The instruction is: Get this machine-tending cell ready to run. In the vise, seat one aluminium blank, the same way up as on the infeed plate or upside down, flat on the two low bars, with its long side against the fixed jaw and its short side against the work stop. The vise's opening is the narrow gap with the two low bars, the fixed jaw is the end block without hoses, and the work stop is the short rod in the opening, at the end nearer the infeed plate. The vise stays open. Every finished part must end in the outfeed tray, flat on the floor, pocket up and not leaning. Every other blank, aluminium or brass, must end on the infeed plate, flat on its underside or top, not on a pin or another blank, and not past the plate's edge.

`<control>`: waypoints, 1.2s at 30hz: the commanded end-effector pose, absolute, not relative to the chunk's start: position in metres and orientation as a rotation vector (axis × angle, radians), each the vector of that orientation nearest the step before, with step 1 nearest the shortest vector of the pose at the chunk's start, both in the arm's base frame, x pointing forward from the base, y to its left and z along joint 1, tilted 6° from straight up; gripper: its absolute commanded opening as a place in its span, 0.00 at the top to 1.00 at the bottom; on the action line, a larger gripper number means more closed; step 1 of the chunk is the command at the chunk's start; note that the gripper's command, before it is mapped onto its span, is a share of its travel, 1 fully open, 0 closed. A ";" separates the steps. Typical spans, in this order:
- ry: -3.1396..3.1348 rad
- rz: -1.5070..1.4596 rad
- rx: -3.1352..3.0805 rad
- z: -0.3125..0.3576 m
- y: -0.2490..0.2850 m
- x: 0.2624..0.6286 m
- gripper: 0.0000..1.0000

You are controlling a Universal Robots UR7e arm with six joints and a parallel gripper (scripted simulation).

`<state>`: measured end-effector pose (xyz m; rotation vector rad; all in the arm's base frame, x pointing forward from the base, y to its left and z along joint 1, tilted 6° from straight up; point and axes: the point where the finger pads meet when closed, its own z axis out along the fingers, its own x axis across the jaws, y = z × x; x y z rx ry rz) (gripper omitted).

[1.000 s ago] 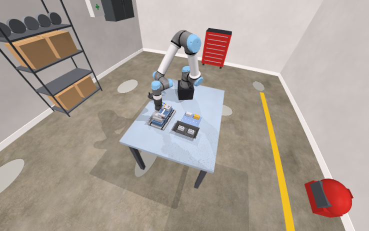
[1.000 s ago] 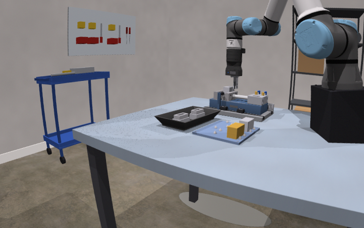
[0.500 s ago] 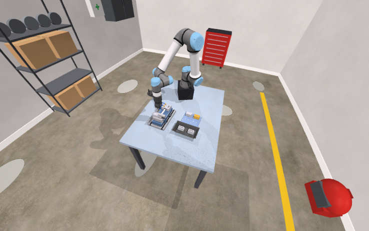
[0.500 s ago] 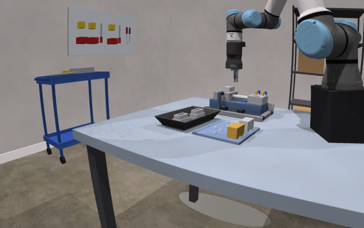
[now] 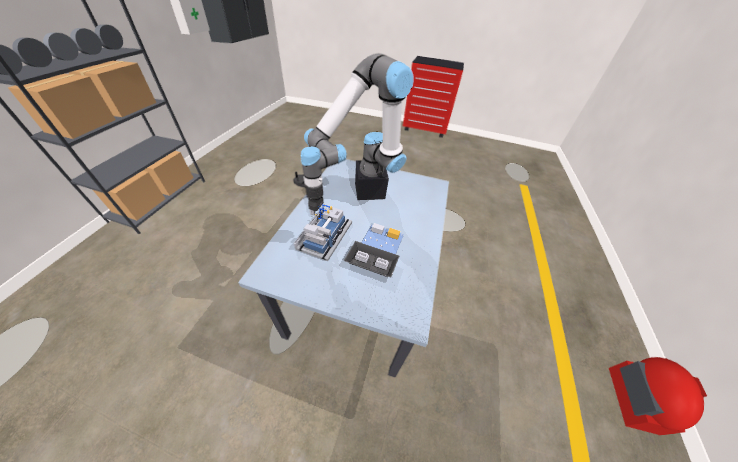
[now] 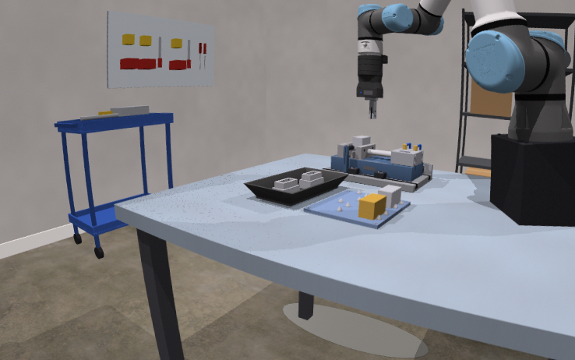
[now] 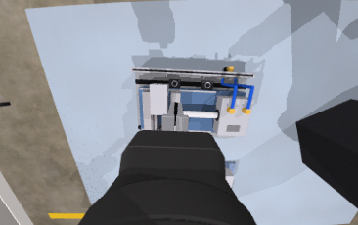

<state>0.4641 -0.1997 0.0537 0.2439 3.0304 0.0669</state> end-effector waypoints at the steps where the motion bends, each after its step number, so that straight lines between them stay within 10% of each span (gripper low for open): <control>1: 3.030 0.067 0.244 0.059 -0.200 0.464 1.00; 36: 3.037 0.053 -0.012 0.060 -0.208 0.468 1.00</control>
